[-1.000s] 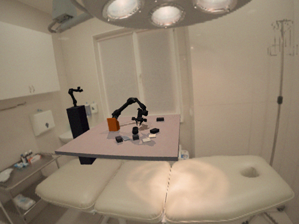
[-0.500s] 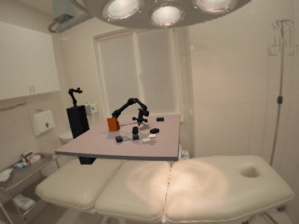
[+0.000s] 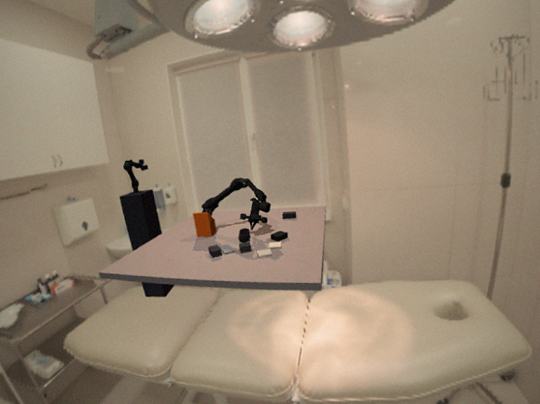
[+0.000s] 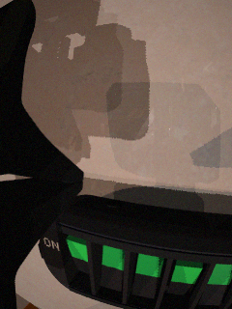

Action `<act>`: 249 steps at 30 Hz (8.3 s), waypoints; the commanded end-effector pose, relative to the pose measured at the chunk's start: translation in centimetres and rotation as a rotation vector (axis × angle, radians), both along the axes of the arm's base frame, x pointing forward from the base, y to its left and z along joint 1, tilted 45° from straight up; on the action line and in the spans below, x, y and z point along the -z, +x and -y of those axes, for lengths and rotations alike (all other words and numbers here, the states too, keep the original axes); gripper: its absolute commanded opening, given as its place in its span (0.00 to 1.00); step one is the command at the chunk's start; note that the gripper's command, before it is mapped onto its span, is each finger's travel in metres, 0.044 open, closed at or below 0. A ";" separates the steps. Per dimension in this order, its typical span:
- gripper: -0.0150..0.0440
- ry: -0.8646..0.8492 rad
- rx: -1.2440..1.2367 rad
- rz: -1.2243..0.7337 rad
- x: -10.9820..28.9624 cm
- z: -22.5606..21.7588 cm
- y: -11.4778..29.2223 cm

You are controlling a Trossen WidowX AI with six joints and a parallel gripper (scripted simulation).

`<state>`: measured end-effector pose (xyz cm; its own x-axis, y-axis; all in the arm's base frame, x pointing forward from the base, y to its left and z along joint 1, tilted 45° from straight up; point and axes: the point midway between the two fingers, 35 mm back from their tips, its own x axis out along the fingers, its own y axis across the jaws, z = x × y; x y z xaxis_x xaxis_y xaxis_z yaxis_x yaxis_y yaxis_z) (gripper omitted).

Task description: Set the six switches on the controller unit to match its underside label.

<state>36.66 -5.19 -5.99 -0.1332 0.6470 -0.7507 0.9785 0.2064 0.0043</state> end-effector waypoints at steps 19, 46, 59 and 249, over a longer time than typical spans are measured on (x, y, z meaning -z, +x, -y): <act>0.25 0.006 0.005 -0.007 2.4 -2.3 0.4; 0.25 0.006 0.005 -0.007 2.7 -2.2 -0.6; 0.25 0.006 0.005 -0.007 2.8 -2.2 -1.1; 0.25 0.043 -0.026 0.408 4.0 2.2 -9.8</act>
<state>27.04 -7.92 -9.66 0.1563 0.6745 -0.7215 0.8854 0.2281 0.4050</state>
